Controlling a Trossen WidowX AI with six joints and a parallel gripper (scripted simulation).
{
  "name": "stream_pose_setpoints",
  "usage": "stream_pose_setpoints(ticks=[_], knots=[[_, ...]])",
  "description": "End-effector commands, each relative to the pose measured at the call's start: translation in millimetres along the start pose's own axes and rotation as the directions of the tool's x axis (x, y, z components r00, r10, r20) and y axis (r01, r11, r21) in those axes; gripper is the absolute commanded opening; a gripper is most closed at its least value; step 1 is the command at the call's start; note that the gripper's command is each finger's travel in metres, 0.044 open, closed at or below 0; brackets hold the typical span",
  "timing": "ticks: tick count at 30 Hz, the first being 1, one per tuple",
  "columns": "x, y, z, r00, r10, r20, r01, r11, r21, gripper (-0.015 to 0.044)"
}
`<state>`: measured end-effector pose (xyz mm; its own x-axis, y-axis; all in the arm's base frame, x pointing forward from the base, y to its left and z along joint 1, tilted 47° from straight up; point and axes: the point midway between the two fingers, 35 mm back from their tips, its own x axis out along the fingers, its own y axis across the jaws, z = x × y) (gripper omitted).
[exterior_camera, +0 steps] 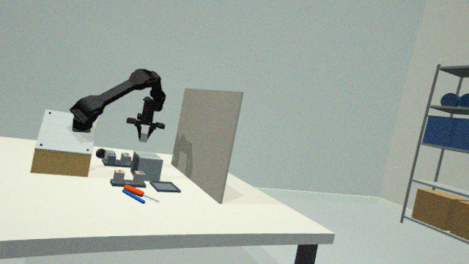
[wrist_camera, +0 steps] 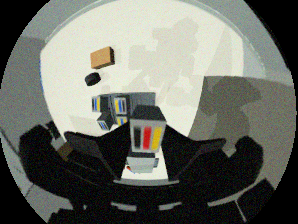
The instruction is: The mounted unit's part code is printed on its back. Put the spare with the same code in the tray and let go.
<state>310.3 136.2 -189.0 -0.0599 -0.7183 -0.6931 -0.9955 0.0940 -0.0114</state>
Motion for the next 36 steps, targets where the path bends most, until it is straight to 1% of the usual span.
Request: stream_pose_setpoints(ticks=[1, 6, 8, 23, 36], knots=[[-32.8, 1.4, 1.9, 1.0, -0.008, 0.012, 0.008, 1.0, 0.009, 0.0], [-34.4, 0.9, 1.0, 1.0, -0.008, 0.013, 0.008, 1.0, 0.009, 0.0], [-36.5, -5.1, -6.3, 1.0, -0.007, 0.018, 0.007, 1.0, 0.007, 0.0], [-51.1, -61.4, -101.4, 0.998, -0.012, 0.06, 0.012, 1.0, -0.006, 0.0], [-51.7, -85.9, -191.0, 0.996, -0.016, 0.088, 0.015, 1.0, 0.009, 0.0]])
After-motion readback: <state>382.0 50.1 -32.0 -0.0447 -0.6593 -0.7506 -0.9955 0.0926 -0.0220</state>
